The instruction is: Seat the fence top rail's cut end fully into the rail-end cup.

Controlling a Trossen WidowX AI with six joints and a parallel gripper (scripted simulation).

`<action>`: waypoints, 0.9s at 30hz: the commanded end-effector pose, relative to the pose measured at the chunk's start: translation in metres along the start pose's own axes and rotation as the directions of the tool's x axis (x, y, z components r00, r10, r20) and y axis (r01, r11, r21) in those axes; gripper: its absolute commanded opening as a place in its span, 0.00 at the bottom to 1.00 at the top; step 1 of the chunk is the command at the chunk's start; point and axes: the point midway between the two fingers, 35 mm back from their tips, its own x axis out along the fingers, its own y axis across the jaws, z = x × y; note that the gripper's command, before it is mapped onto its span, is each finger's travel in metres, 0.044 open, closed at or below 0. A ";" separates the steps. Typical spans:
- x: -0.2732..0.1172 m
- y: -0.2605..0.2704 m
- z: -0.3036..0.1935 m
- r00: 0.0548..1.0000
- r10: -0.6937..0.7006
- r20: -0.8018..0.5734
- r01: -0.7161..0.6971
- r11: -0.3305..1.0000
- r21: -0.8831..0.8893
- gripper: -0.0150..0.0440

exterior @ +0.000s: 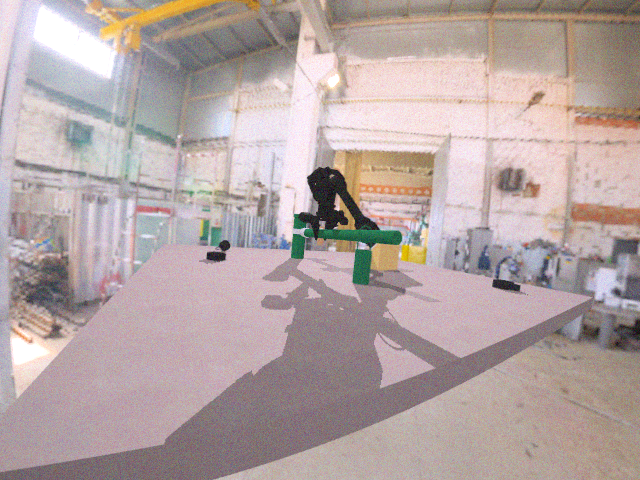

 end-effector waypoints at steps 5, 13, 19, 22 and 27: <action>0.000 0.000 -0.001 1.000 -0.001 -0.003 0.001 1.000 0.000 0.25; 0.000 0.000 -0.001 1.000 0.000 -0.001 0.000 1.000 0.000 0.25; 0.000 0.000 -0.003 1.000 0.000 -0.001 0.000 1.000 0.000 0.25; 0.001 0.000 -0.004 1.000 0.000 -0.001 0.000 1.000 0.000 0.25; 0.001 0.000 -0.006 1.000 0.000 -0.001 0.000 1.000 -0.001 0.25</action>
